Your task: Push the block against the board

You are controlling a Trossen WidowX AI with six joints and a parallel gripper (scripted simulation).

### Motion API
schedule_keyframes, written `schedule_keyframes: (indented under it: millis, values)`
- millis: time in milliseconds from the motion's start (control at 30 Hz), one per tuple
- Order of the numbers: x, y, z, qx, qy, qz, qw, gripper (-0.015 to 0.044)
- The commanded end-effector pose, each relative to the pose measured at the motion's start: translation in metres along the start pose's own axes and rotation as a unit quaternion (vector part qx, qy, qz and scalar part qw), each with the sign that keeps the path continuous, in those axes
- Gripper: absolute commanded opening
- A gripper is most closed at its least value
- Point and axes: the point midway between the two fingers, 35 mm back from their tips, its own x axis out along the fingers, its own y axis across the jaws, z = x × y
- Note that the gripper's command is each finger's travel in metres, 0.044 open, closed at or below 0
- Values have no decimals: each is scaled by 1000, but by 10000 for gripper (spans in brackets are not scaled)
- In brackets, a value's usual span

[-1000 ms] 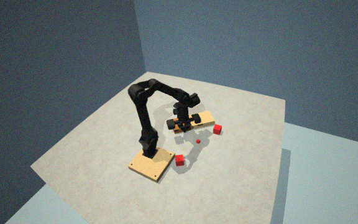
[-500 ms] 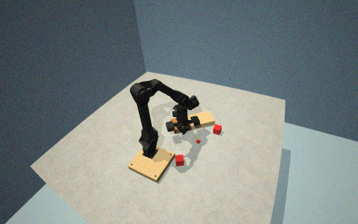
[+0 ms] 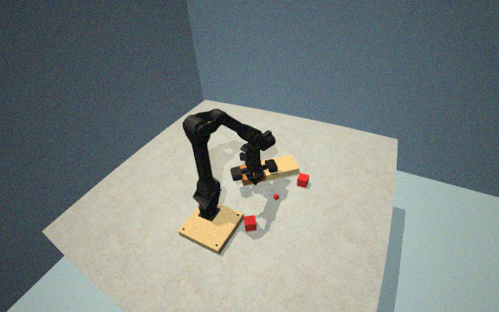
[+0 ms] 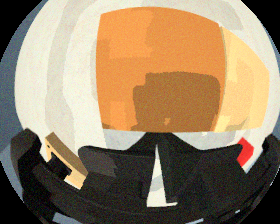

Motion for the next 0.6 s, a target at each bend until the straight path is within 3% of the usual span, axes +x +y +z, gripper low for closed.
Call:
schedule_keyframes:
  millis: [0, 567]
  values:
    - [-1, -2, 3, 1, -3, -3, 1000, 0]
    - [-1, -2, -23, 1, -1, -3, 1000, 0]
